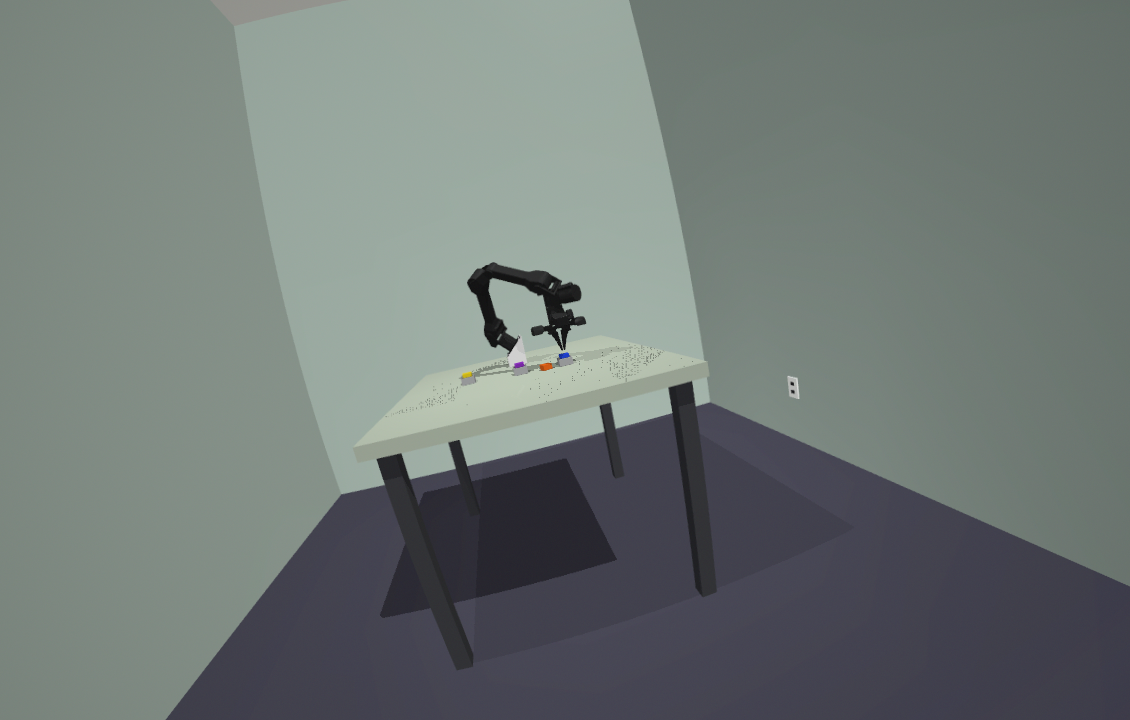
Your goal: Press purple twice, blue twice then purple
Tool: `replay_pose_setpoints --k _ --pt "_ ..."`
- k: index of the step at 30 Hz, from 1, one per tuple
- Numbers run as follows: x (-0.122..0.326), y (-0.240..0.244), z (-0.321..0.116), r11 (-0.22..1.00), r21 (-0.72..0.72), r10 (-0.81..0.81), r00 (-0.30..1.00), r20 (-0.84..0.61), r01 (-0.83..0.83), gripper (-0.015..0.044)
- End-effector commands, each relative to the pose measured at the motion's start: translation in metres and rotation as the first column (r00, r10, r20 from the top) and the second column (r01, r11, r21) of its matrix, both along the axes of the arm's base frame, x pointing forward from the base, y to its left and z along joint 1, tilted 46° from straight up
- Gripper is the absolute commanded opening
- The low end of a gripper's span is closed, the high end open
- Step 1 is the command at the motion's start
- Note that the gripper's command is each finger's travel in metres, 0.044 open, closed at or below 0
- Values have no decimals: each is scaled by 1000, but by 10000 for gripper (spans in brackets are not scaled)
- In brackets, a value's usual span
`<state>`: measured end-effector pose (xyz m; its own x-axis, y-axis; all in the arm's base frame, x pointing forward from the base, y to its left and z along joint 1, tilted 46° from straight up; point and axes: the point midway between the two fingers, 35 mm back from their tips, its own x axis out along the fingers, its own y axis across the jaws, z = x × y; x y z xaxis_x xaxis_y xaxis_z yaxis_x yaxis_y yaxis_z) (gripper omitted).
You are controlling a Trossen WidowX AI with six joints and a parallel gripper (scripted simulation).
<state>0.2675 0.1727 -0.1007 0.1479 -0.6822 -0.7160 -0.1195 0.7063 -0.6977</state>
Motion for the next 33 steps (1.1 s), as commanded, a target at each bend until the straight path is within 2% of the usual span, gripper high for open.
replay_pose_setpoints --k 1,33 --pt "0 -8 -6 1000 -9 -1 1000 -6 1 20" --pt "0 -7 -6 1000 -6 -1 1000 -4 1 20"
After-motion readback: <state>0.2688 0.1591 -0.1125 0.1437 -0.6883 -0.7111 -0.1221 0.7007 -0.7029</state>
